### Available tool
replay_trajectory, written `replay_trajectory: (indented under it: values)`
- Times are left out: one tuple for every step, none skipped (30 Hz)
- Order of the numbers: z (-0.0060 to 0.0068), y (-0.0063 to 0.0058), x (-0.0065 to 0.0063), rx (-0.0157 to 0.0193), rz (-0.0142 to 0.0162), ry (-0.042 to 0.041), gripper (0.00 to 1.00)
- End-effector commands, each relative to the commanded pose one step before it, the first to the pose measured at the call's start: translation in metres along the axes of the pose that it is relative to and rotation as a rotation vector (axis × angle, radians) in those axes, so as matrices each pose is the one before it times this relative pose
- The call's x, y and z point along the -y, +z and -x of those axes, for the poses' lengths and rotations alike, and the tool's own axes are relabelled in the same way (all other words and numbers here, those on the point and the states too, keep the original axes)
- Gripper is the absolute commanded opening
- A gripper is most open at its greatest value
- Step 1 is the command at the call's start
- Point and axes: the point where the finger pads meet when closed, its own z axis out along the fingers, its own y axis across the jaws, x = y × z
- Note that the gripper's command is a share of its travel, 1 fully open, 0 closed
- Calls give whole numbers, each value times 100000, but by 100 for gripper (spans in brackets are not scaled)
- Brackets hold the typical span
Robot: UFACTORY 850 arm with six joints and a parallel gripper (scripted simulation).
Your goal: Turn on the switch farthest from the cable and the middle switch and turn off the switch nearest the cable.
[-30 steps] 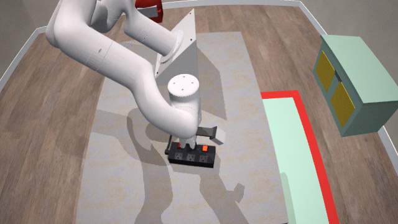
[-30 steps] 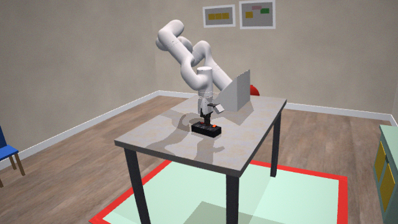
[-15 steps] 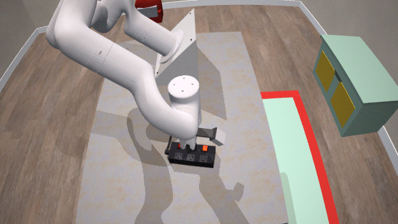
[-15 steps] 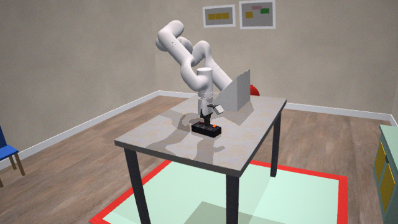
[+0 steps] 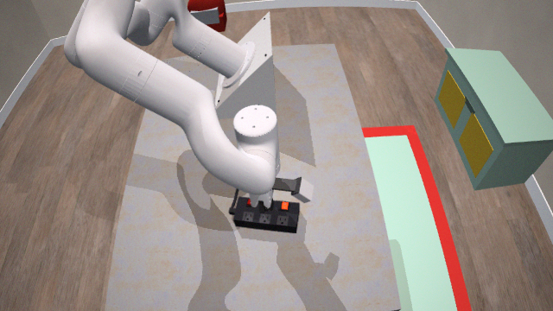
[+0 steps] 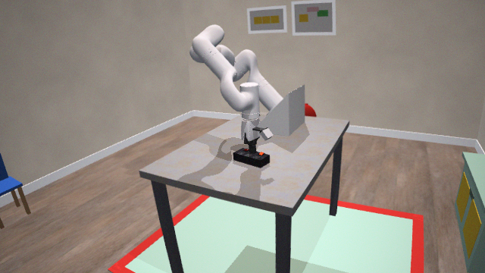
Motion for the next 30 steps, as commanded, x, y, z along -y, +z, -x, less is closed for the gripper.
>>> replay_trajectory:
  values:
    - [-15, 22, 6, -55, -11, -21, 0]
    - [0, 0, 0, 0, 0, 0, 0]
    - [0, 0, 0, 0, 0, 0, 0]
    - [0, -3, 0, 0, 0, 0, 0]
    - [0, -17, 0, 0, 0, 0, 0]
    - [0, -43, 0, 0, 0, 0, 0]
    - [0, -76, 0, 0, 0, 0, 0]
    - [0, -113, 0, 0, 0, 0, 0]
    - [0, 0, 0, 0, 0, 0, 0]
    - [0, 0, 0, 0, 0, 0, 0]
    - [0, -152, 0, 0, 0, 0, 0]
    - [0, -190, 0, 0, 0, 0, 0]
    - [0, -225, 0, 0, 0, 0, 0]
    - [0, -255, 0, 0, 0, 0, 0]
    - [0, -278, 0, 0, 0, 0, 0]
    - [0, -295, 0, 0, 0, 0, 0]
    - [0, -303, 1, -1, -1, 0, 0]
    - [0, -304, -1, 1, 1, 0, 0]
    - [0, -296, 0, 0, 0, 0, 0]
    - [0, -279, 0, 0, 0, 0, 0]
    - [0, -256, 0, 0, 0, 0, 0]
    - [0, -226, 0, 0, 0, 0, 0]
    - [0, -191, 0, 0, 0, 0, 0]
    - [0, -153, 0, 0, 0, 0, 0]
    - [0, -114, 0, 0, 0, 0, 0]
    - [0, 0, 0, 0, 0, 0, 0]
    - [0, 0, 0, 0, 0, 0, 0]
    - [0, -76, 0, 0, 0, 0, 0]
    - [0, -43, 0, 0, 0, 0, 0]
    - [0, -17, 0, 0, 0, 0, 0]
